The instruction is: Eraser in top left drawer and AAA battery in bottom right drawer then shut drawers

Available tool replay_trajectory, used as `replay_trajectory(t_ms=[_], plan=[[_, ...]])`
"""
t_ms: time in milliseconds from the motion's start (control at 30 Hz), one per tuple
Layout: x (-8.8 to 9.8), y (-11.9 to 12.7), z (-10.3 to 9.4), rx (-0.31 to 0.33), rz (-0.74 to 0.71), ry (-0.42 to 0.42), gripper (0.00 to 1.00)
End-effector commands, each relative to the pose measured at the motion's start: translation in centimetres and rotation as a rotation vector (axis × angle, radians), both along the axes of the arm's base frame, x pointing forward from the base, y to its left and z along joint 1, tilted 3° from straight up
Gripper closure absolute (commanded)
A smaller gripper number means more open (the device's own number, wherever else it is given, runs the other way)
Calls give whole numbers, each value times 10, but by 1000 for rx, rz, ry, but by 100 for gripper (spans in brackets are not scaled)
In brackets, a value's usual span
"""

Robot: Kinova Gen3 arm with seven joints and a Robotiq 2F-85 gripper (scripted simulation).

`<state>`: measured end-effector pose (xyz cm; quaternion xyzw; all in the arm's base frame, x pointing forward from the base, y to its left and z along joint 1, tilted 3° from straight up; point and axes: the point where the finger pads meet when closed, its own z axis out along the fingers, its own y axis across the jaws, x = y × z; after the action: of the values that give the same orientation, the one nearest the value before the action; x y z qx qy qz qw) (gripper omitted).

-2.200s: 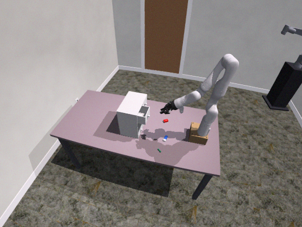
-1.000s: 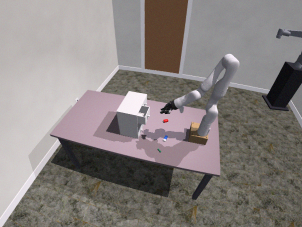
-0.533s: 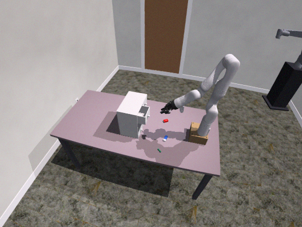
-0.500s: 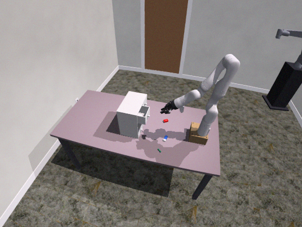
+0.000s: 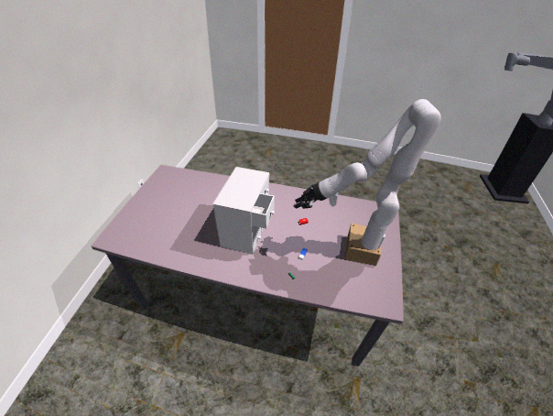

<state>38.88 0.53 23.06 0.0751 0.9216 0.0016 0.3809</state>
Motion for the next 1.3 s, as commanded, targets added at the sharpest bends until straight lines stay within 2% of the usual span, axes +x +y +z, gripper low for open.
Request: replay_trajectory(t_ms=[0,1267], plan=[[1,0,3,1,-1,-2,67],[-3,-1,7,3,-3,39,67]])
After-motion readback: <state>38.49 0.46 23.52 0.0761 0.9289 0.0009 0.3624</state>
